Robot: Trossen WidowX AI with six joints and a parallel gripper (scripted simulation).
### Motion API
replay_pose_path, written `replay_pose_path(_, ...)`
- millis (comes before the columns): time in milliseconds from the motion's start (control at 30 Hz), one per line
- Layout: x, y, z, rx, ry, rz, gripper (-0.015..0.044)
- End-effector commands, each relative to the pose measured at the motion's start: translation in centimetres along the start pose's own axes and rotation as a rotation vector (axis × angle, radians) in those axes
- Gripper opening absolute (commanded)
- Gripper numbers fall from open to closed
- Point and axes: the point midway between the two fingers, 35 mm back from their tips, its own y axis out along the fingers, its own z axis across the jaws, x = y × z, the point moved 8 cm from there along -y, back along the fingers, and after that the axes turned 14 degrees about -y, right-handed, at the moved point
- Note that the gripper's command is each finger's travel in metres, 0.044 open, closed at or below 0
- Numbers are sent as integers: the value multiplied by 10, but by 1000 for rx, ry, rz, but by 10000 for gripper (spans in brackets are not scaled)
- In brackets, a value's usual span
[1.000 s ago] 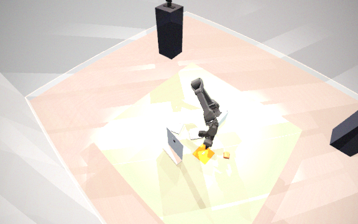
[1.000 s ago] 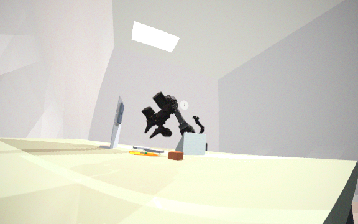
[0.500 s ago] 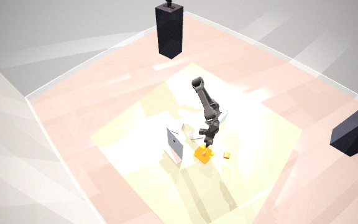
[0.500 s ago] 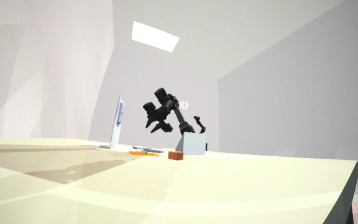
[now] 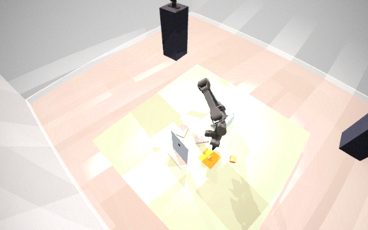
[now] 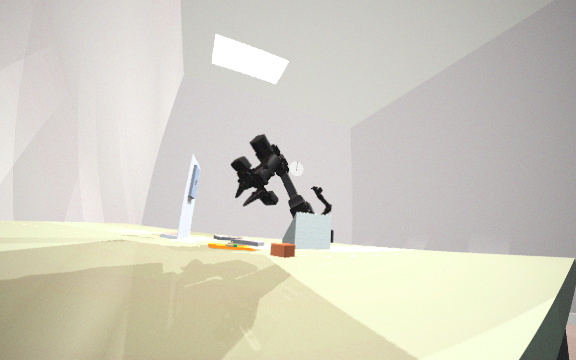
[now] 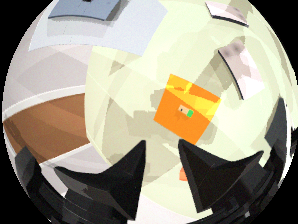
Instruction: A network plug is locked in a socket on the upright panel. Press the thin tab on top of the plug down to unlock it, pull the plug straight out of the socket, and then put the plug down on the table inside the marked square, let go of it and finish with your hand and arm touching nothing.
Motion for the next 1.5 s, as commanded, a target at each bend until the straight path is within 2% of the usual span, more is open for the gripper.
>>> replay_pose_path(0,1,-10,9,5,4,-2,156)
replay_pose_path(900,14,-80,49,13,11,-4,156)
replay_pose_path(1267,14,-80,49,13,11,-4,440)
replay_pose_path(1467,14,-80,49,13,11,-4,440)
